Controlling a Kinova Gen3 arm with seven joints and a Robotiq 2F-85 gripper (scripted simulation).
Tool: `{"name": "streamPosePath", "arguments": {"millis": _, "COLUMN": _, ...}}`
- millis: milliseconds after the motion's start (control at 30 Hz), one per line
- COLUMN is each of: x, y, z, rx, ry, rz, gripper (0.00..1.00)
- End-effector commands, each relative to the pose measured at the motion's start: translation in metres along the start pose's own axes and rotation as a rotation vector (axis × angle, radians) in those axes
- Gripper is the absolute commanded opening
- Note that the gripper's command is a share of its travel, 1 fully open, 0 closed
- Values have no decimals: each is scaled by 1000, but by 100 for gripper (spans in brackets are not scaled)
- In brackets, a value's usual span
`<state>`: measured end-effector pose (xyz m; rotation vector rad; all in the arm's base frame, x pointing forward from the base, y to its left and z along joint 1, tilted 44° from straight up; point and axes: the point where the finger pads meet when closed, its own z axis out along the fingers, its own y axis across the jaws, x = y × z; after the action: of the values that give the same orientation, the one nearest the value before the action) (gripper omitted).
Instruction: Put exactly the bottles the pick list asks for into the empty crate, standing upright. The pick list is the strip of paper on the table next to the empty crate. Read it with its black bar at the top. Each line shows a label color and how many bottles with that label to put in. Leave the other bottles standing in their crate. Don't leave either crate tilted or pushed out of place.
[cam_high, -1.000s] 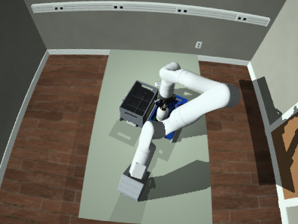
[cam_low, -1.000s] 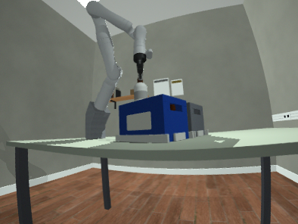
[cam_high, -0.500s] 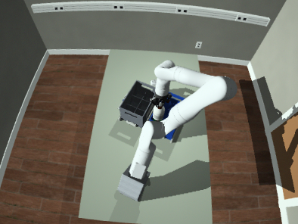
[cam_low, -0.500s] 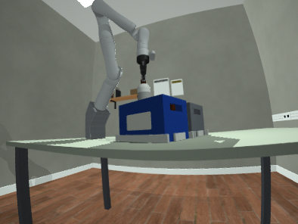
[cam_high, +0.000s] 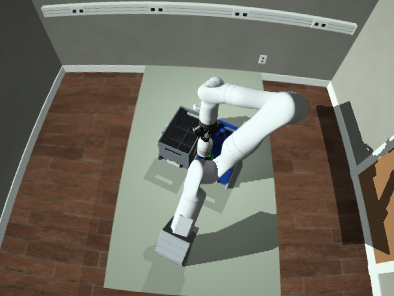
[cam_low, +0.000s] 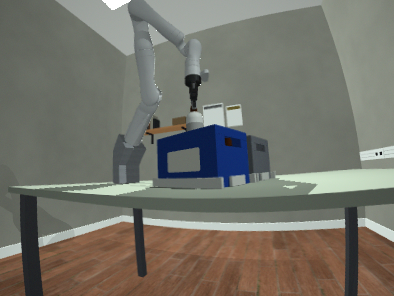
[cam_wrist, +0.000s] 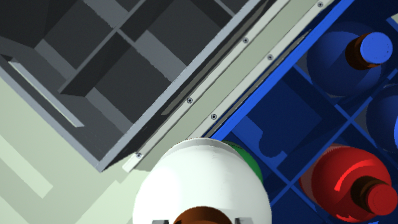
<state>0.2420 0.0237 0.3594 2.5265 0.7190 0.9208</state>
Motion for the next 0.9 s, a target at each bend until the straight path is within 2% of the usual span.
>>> {"name": "streamPosePath", "arguments": {"millis": 0, "x": 4, "y": -4, "z": 0, "rx": -1, "ry": 1, "rz": 0, "gripper": 10}}
{"name": "streamPosePath", "arguments": {"millis": 867, "x": 37, "y": -39, "z": 0, "rx": -1, "ry": 1, "rz": 0, "gripper": 10}}
